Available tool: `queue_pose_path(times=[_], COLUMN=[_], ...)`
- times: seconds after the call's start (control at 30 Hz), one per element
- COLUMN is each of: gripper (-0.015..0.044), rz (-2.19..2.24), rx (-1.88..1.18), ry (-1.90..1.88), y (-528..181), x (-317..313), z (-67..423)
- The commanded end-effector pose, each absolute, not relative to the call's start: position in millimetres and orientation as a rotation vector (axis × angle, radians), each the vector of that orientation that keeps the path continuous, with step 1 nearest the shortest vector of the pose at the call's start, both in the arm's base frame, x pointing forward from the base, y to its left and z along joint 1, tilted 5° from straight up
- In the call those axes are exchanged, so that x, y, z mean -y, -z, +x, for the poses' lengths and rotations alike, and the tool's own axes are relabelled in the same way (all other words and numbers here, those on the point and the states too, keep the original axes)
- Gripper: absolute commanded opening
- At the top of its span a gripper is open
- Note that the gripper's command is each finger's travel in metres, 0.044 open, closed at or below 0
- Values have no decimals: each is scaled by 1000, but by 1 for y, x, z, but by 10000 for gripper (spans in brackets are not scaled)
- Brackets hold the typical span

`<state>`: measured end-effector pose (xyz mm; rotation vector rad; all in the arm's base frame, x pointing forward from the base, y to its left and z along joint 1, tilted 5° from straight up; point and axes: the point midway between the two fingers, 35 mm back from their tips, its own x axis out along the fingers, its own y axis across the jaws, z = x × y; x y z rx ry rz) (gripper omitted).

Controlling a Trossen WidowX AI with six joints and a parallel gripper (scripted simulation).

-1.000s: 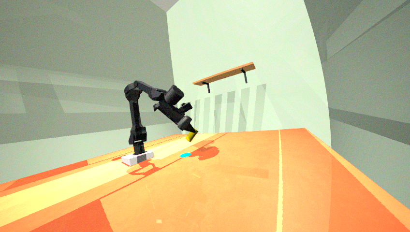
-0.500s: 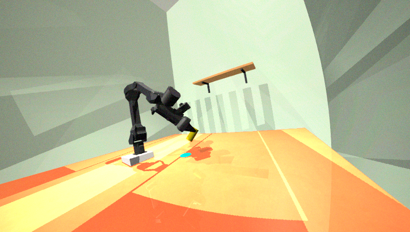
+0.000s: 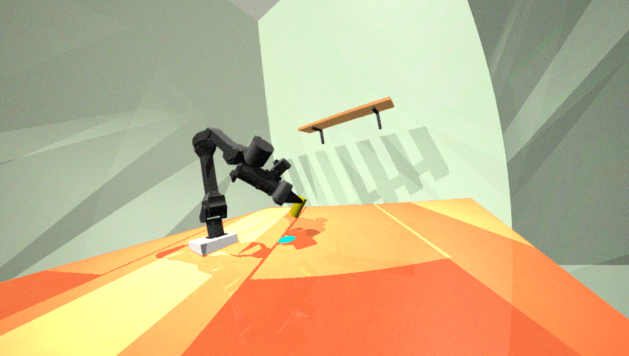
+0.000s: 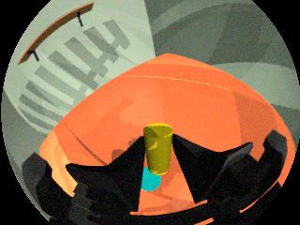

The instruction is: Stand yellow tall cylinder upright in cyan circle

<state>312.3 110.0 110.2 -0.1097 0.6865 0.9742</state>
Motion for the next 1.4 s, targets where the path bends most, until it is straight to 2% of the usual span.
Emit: queue_pose_path(times=[0.0,1.37], gripper=[105,105], rz=[-93,-3], rx=[-663,-430], ry=[-980,-1033], y=[-112,-119], x=[-109,-96], z=[312,299])
